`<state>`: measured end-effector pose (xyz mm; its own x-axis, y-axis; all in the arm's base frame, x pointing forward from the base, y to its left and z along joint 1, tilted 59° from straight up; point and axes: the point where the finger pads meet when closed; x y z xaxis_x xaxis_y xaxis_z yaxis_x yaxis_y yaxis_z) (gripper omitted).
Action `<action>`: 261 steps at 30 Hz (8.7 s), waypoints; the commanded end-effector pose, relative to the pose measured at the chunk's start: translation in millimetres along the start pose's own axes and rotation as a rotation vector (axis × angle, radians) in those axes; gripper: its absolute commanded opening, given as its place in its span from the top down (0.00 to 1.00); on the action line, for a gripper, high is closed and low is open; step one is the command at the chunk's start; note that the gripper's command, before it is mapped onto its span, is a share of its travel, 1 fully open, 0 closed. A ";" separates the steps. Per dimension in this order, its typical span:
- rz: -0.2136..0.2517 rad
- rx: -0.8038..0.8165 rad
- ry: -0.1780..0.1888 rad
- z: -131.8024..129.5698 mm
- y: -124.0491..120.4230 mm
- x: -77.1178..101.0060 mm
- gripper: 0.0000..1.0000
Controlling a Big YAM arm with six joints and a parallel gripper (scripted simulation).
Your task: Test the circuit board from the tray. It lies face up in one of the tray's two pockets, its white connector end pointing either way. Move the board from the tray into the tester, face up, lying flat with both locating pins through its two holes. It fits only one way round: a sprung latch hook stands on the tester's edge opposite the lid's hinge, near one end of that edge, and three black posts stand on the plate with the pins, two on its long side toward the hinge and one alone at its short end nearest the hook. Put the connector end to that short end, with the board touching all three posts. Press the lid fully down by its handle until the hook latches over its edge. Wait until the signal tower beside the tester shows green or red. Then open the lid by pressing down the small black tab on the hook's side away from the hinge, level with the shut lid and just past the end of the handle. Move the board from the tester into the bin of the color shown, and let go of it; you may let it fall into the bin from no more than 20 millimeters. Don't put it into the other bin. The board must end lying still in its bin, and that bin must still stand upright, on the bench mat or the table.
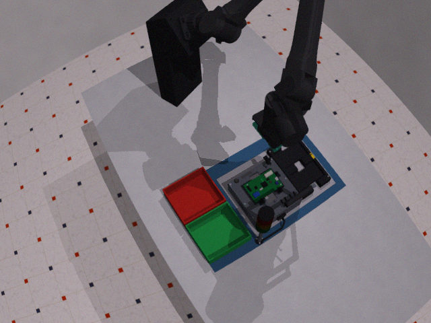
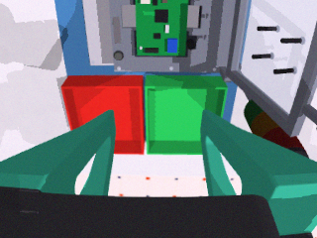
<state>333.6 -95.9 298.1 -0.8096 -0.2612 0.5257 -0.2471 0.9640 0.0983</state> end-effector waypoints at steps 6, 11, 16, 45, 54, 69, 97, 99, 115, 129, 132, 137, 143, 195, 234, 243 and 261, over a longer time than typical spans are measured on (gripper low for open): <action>0.030 0.025 -0.029 -19.8 -7.4 14.6 0.52; 0.030 0.025 -0.029 -19.8 -7.4 14.6 0.52; 0.030 0.025 -0.029 -19.8 -7.4 14.6 0.52; 0.007 0.010 -0.020 -160.4 -40.0 9.2 0.52; 0.017 0.030 -0.041 -167.5 -40.8 9.7 0.52; 0.002 -0.001 -0.008 -146.4 -42.2 -24.5 0.52; 0.010 0.021 -0.032 -156.7 -36.6 -18.3 0.52; 0.009 0.016 -0.029 -155.3 -37.6 -20.5 0.52; 0.002 -0.002 -0.007 -146.4 -40.6 -60.0 0.52; 0.008 0.017 -0.033 -159.7 -35.6 -60.4 0.52; 0.008 0.019 -0.033 -159.7 -35.6 -60.4 0.52; 0.008 0.019 -0.033 -159.7 -35.6 -60.4 0.52; 0.008 0.019 -0.033 -159.7 -35.6 -60.4 0.52; 0.006 0.020 -0.032 -156.9 -33.9 -59.5 1.00; 0.024 0.017 -0.027 -120.2 -33.5 -46.9 1.00; 0.022 0.020 -0.028 -106.8 -28.7 -47.7 1.00; -0.002 0.026 -0.017 -65.2 -8.7 -58.8 1.00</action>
<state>428.6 -100.2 328.6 -0.8317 -0.2313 0.5048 -0.2245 0.9716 0.0754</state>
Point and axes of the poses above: the point where the finger pads meet when closed, its own x axis back along the fingers, its own z axis across the jaws, y = z × x, and after that the axes turned 15 degrees about x, right-handed
